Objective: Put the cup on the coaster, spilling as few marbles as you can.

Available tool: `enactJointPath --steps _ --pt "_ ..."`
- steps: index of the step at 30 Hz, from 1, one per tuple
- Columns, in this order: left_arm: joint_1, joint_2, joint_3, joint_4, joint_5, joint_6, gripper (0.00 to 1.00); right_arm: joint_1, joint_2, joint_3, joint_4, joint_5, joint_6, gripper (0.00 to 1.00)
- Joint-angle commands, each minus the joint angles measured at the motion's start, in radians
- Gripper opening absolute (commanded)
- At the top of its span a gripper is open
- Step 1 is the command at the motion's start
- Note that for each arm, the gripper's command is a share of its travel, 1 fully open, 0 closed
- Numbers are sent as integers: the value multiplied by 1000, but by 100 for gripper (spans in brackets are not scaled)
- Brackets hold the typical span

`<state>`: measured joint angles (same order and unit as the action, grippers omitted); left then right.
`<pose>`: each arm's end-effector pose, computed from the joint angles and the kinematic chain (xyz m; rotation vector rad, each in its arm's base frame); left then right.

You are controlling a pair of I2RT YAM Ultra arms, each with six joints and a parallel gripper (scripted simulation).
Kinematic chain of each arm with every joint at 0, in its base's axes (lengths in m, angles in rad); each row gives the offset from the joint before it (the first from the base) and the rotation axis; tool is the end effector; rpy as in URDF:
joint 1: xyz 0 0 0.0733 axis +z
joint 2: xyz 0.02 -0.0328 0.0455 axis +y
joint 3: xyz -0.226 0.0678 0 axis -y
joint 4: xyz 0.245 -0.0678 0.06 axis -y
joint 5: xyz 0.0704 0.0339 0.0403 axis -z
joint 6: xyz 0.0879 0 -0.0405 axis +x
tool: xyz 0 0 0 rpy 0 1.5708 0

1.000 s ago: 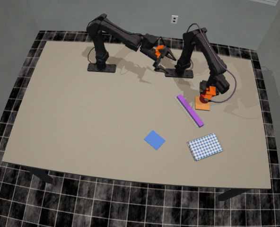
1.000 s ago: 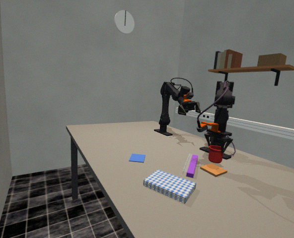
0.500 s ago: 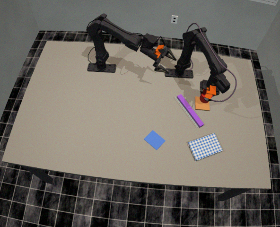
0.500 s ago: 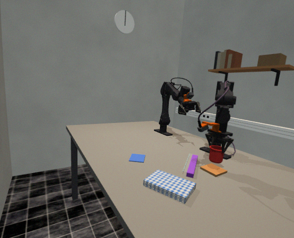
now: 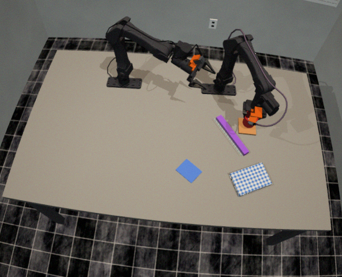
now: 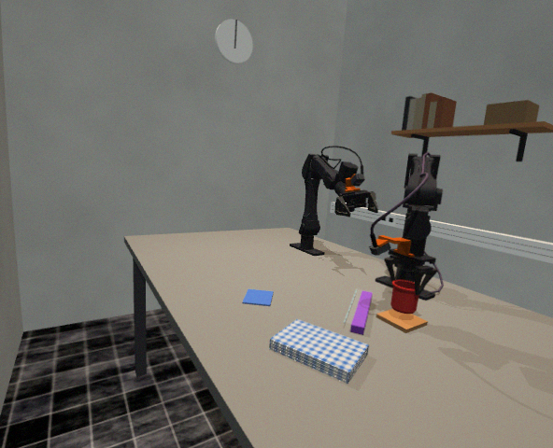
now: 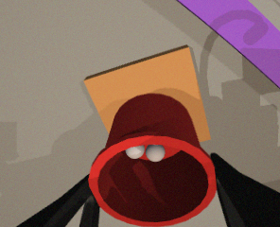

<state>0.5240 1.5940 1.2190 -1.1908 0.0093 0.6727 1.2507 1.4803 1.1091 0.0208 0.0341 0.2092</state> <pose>0.2386 0.1382 0.1525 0.2327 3.1236 -0.0076 0.1271 0.3774 0.2564 -0.9932 1.7805 0.9246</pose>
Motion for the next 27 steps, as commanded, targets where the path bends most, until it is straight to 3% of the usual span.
enactJointPath --steps 1,27 --pt "8 -6 -24 40 19 13 0 2 -8 36 14 0 -2 100" --pt "15 7 -76 101 19 20 0 2 -8 36 14 0 -2 100"
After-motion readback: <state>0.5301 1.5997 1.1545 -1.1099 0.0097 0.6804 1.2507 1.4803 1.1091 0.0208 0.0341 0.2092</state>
